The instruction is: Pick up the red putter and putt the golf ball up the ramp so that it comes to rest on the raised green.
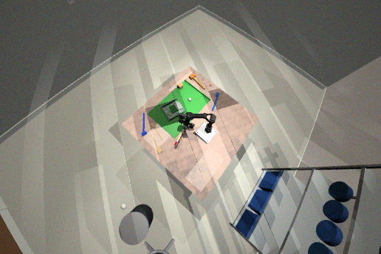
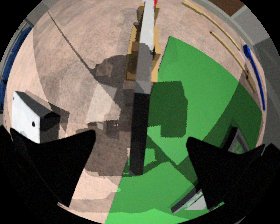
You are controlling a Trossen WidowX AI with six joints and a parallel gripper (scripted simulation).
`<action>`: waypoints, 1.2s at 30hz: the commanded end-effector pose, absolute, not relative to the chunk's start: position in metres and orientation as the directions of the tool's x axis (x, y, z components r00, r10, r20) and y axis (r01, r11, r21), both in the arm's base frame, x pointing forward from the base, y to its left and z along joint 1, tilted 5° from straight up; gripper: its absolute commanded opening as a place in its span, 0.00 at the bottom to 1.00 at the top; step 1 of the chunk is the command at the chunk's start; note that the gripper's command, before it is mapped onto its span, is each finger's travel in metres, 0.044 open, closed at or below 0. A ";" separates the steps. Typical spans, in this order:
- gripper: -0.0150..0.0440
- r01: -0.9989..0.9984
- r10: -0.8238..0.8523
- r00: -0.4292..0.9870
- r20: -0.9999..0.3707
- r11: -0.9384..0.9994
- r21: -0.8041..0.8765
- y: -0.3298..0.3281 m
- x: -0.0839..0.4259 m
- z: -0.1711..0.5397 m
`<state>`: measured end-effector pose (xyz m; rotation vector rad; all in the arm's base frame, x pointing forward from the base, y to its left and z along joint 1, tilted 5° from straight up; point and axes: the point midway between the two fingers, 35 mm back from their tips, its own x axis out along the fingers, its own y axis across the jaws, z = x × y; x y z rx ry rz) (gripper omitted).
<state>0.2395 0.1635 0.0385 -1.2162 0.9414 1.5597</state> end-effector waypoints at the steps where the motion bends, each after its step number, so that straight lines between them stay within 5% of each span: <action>1: 1.00 -0.955 0.199 -0.109 -0.974 -0.293 0.047 0.162 0.236 0.023; 23: 1.00 -0.955 0.199 -0.109 -0.974 -0.293 0.047 0.161 0.235 0.000; 36: 0.42 -0.956 0.197 -0.103 -0.975 -0.289 0.043 0.161 0.236 0.003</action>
